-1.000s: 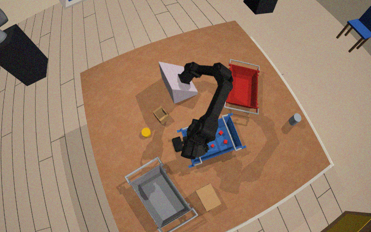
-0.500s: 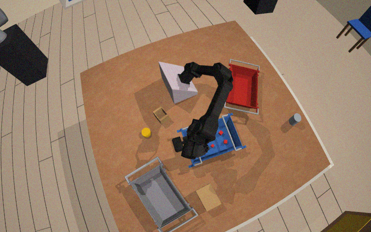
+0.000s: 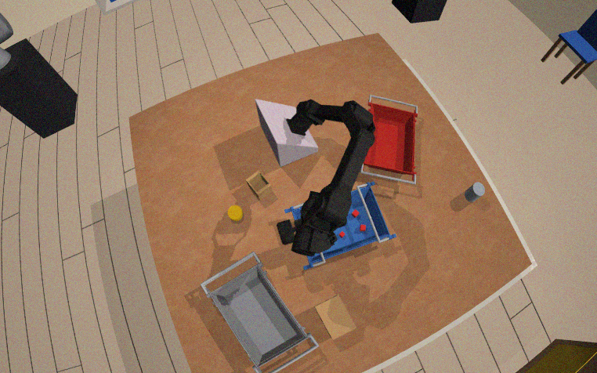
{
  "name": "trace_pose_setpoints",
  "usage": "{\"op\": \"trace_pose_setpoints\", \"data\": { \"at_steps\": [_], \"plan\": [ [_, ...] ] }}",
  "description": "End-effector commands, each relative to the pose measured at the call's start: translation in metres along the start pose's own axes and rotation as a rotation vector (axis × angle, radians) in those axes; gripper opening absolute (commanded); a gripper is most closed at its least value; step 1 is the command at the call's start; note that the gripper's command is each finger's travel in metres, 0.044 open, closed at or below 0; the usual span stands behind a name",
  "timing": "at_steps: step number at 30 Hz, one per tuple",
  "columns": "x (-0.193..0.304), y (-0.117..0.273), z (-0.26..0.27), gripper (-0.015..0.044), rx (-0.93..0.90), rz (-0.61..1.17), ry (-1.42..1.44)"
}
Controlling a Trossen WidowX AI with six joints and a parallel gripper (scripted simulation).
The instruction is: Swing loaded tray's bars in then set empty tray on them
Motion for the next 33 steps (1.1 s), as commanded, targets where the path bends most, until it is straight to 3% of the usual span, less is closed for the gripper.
{"op": "trace_pose_setpoints", "data": {
  "at_steps": [1, 18, 21, 33],
  "plan": [
    [0.0, 0.0, 0.0, 0.0083, 0.0, 0.0, 0.0],
    [0.0, 0.0, 0.0, 0.0083, 0.0, 0.0, 0.0],
    [0.0, 0.0, 0.0, 0.0004, 0.0, 0.0, 0.0],
    [0.0, 0.0, 0.0, 0.0, 0.0, 0.0, 0.0]
  ]
}}
Point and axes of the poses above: the point midway between the two fingers, 35 mm back from their tips, its own y axis back along the fingers, its own z axis across the jaws, x = y × z, the point moved 7 cm from there along y, back along the fingers, and after that the axes turned 6 degrees about -y, right-handed, at the moved point
